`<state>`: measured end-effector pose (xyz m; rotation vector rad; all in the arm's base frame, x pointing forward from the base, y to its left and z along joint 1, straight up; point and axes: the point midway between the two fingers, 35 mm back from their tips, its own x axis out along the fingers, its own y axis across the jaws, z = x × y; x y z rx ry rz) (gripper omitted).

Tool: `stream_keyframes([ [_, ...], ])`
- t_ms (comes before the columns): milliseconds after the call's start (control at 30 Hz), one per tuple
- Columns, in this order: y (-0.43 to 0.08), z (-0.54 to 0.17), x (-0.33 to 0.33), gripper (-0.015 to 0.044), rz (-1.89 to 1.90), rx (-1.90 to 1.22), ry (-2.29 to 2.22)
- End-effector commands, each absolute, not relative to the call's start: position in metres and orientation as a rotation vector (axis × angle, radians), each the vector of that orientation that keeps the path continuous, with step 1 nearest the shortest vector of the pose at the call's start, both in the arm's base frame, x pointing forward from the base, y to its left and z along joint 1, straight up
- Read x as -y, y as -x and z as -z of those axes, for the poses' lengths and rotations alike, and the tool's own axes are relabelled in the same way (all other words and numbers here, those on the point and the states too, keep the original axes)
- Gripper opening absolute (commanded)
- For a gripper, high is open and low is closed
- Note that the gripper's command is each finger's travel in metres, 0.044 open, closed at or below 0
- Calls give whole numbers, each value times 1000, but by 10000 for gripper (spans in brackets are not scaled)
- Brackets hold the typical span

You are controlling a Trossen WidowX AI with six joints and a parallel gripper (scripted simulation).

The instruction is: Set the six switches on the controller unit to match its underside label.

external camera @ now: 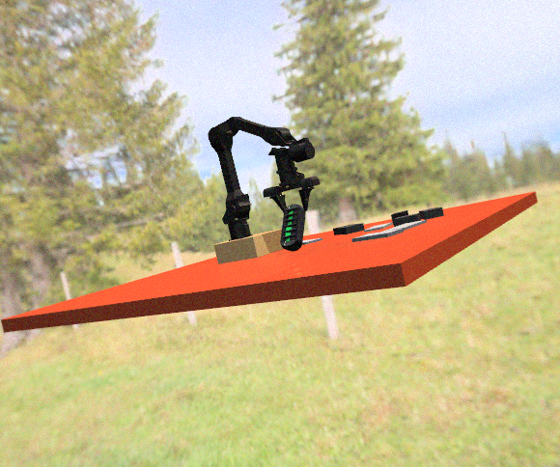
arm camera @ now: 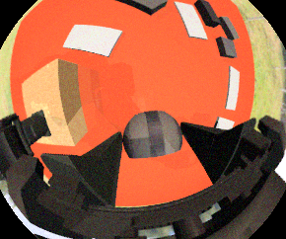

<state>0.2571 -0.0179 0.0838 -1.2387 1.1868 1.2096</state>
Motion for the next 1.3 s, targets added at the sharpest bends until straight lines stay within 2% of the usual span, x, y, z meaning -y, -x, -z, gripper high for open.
stream_keyframes([
  [0,-257,-83,14,337,-1209,-1184,1237],
  [1267,-257,-70,-14,336,-1211,-1182,1235],
])
